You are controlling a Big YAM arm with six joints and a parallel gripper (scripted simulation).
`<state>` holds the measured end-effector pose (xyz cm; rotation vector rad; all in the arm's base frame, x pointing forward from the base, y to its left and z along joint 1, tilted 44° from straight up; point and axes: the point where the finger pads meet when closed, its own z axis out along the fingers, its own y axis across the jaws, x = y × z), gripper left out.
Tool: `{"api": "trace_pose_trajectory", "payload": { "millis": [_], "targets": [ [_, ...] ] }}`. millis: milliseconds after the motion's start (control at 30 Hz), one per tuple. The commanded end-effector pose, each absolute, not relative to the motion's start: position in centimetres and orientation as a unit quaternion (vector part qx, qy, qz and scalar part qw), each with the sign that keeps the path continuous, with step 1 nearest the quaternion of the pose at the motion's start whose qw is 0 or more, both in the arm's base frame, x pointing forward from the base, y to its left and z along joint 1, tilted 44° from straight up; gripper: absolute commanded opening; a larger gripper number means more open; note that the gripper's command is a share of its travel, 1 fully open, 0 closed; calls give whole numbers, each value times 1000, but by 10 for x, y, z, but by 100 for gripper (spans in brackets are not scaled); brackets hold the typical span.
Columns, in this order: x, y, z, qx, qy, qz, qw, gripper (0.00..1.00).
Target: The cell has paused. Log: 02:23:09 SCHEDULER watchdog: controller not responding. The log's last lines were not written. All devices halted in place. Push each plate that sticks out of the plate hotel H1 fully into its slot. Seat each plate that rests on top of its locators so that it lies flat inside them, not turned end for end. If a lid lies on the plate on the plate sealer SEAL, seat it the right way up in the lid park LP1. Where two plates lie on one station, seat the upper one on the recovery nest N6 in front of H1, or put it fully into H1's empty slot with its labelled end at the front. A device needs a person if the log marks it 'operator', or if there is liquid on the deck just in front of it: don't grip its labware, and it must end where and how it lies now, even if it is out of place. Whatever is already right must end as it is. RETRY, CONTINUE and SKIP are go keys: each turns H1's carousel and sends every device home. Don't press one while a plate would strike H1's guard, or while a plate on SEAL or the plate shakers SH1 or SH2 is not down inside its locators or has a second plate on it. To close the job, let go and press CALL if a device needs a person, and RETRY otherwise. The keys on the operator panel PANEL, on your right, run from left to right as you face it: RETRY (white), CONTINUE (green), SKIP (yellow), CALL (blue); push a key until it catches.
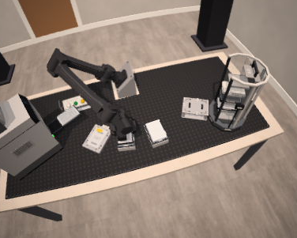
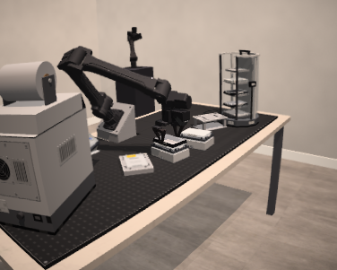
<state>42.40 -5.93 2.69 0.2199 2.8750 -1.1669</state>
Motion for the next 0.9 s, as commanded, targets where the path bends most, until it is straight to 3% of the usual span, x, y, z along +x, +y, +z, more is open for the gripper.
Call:
{"api": "trace_pose_trajectory", "payload": {
  "millis": [0,400,600,867],
  "targets": [
    [421,-67,21,74,923,-377,8,100],
    [421,-67,21,73,923,-377,8,100],
    [421,-67,21,73,923,-377,8,88],
    [421,-67,21,73,923,-377,8,84]
  ]
}}
